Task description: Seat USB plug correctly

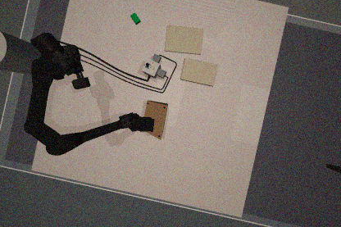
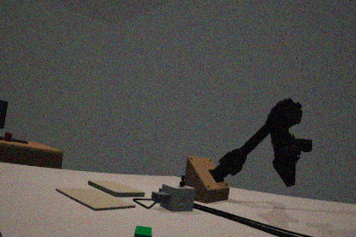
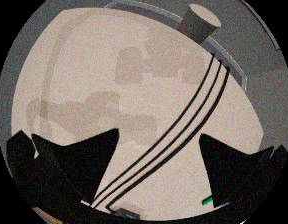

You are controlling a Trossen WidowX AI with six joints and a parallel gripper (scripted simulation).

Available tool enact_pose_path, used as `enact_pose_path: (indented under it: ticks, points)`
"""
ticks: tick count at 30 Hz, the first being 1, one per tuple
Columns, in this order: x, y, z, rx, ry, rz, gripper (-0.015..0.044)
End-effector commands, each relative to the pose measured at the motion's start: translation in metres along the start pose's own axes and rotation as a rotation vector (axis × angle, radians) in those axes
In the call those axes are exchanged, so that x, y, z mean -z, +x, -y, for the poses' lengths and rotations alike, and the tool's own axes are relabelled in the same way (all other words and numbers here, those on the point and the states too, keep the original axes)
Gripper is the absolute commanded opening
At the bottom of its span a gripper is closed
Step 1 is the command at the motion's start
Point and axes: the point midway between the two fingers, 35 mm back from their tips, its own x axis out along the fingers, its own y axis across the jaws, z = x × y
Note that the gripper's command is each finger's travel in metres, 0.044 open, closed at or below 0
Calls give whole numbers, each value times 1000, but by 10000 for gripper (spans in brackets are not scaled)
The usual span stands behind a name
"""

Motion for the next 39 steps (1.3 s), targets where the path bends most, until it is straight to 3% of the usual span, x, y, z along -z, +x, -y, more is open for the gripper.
enact_pose_path:
  ticks: [1, 9, 18, 39]
  points:
    - [4, 0, 1, 1, 6, -8, 426]
    - [156, -39, 24, 15, 274, -273, 440]
    - [292, -117, -31, -52, 630, -370, 440]
    - [300, -108, -37, -57, 654, -366, 440]
